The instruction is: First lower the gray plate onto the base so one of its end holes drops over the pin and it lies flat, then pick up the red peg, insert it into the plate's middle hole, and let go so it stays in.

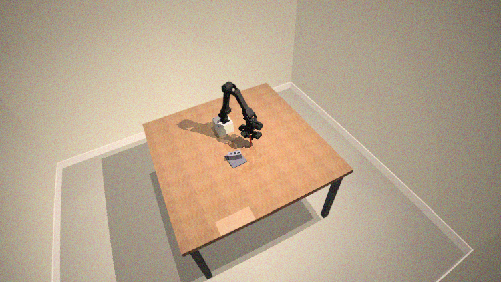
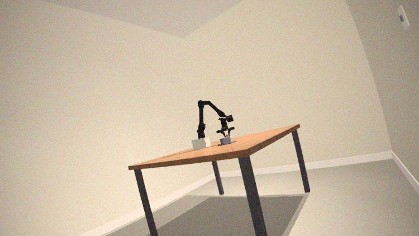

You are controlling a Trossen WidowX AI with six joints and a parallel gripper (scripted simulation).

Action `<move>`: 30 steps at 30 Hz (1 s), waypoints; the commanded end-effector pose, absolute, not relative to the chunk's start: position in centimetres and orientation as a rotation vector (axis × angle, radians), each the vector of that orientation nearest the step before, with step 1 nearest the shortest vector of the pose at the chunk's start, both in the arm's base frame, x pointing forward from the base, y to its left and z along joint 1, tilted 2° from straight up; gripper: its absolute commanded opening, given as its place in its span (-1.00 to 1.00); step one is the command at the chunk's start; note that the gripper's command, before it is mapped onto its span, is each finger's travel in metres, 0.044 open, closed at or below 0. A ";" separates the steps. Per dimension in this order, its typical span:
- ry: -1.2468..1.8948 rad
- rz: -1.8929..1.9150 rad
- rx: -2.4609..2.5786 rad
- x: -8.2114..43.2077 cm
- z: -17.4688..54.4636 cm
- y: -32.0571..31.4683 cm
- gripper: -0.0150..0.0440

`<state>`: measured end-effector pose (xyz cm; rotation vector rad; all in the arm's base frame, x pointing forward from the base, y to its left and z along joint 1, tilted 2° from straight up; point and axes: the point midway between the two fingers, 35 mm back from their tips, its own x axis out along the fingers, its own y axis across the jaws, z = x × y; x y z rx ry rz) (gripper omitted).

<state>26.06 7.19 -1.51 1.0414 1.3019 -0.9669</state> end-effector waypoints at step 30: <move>1.296 -0.972 1.044 26.5 3.7 7.2 -0.49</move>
